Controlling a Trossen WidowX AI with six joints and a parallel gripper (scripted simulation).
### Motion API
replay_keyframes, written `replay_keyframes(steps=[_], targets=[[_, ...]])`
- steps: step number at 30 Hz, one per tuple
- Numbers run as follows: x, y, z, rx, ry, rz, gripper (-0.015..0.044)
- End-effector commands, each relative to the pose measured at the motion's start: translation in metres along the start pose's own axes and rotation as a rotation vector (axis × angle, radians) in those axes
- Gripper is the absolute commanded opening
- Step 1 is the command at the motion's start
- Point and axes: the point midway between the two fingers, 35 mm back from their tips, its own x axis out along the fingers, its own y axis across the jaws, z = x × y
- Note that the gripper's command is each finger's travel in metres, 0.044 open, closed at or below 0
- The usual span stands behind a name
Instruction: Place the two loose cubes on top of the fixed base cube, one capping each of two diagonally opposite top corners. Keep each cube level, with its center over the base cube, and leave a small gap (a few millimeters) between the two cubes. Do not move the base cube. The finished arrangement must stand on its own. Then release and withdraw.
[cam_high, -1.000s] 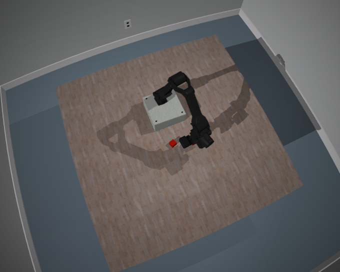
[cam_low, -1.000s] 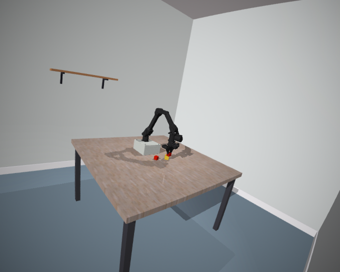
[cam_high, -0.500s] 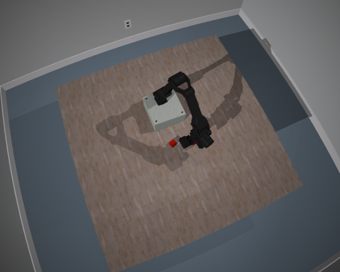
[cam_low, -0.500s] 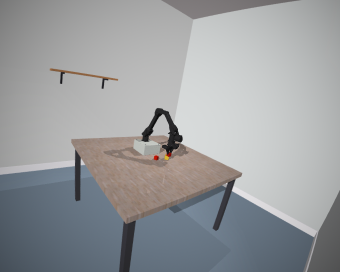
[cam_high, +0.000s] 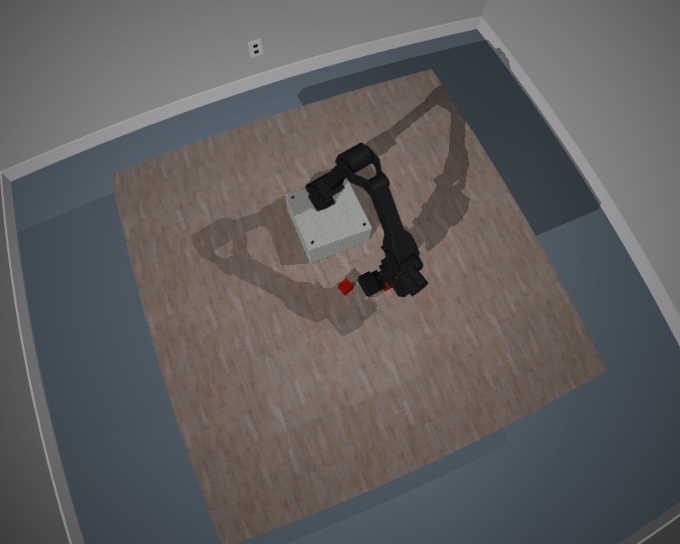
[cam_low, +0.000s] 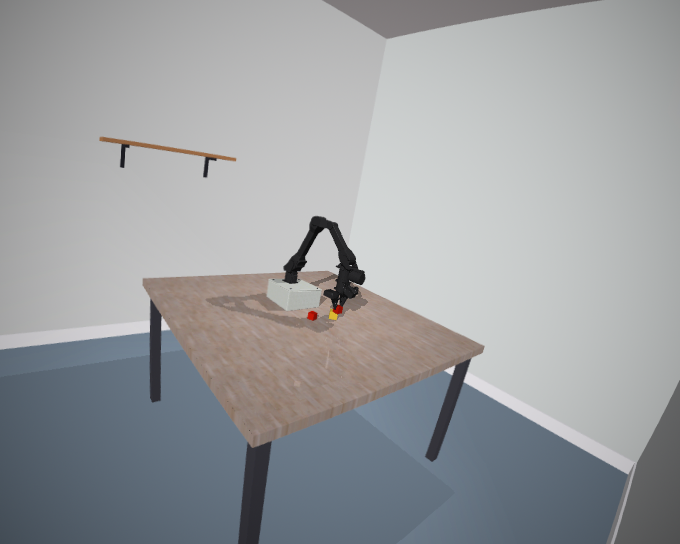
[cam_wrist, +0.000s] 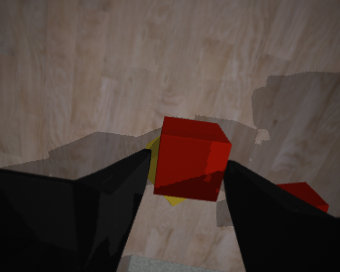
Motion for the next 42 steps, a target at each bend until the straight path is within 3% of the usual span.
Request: replay_keyframes(steps=[1,17,18,20,36,42], targets=[[-0.008,0.0,0.001,0.0,-0.004,0.001,0.0205],[-0.029,0.0,0.001,0.0,-0.004,0.0,0.0205],[-0.027,-0.001,0.0,0.016,-0.002,0.0,0.0231],[-0.03,-0.01,-0.002,0.112,-0.003,-0.001,0.0265],[-0.063,-0.108,-0.055,1.293,-0.005,-0.008,0.0265],[-0.065,-0.111,-0.058,1.341,-0.006,-0.008,0.0265]])
